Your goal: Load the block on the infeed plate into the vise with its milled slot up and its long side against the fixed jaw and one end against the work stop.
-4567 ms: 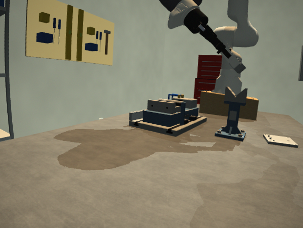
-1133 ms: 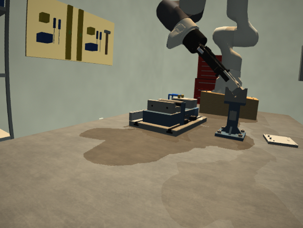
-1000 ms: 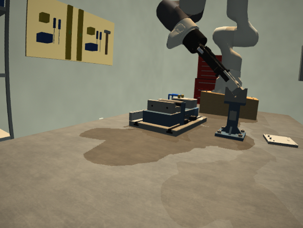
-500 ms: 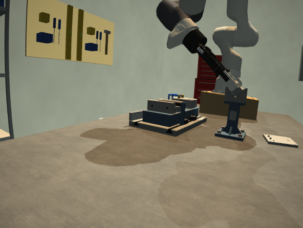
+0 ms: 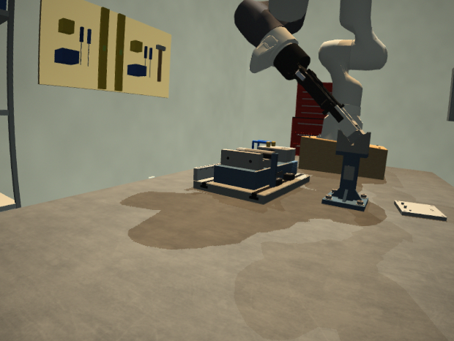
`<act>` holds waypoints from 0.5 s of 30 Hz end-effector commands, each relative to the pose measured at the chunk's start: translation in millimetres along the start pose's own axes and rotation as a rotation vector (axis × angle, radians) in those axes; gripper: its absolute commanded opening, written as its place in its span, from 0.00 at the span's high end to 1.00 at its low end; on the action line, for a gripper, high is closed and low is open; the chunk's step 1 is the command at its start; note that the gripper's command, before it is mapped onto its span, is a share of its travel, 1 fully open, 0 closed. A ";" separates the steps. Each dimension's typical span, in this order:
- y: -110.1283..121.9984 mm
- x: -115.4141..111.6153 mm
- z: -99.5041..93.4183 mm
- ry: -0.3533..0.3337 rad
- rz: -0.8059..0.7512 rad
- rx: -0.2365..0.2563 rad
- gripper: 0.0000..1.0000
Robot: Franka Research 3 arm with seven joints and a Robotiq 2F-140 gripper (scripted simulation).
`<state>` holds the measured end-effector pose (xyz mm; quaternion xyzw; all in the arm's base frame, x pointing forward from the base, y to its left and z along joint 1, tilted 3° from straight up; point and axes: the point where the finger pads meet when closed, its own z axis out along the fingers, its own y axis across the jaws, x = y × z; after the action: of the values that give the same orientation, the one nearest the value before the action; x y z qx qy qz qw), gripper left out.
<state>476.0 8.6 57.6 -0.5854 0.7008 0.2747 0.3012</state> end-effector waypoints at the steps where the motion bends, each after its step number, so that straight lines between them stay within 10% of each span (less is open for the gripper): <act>1: -2.3 -1.0 -0.2 -0.001 -0.008 0.004 1.00; 7: -2.3 -1.0 -0.2 -0.001 -0.008 0.004 1.00; 8: -2.3 -1.0 -0.2 -0.001 -0.008 0.004 0.49; 15: -2.3 -1.0 -0.2 -0.001 -0.008 0.004 0.49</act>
<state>476.4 8.6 57.8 -0.5854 0.7008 0.2744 0.3015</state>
